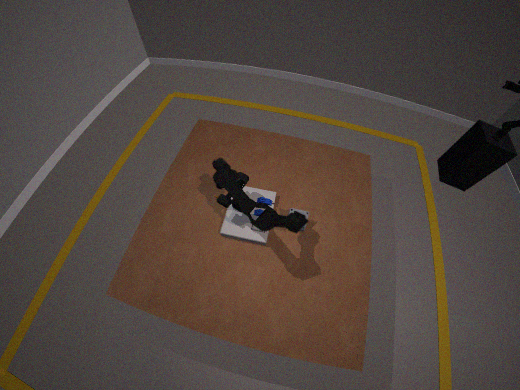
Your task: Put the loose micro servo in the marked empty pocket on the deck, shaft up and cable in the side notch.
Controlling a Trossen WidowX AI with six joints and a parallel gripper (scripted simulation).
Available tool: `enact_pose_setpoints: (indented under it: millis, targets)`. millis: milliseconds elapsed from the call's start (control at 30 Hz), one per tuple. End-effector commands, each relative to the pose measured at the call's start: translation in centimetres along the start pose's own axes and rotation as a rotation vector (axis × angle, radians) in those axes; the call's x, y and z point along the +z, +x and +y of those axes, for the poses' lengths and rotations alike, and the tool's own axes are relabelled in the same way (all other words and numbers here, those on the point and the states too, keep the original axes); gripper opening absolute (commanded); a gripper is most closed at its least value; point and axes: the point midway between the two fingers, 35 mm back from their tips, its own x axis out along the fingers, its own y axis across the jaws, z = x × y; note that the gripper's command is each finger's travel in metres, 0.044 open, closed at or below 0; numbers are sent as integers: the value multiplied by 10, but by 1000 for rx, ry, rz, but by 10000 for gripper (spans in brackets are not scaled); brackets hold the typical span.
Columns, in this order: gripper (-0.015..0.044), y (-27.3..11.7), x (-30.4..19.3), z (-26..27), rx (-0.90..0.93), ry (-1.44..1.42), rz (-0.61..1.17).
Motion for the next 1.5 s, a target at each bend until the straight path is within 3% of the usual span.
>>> enact_pose_setpoints:
  millis: [0,867,1267,1467]
  targets:
    - [440,3,-1,2,11,19,8]
    - [440,48,-2,2,12,19,8]
    - [125,48,-2,2,12,19,8]
    - [85,48,-2,2,12,19,8]
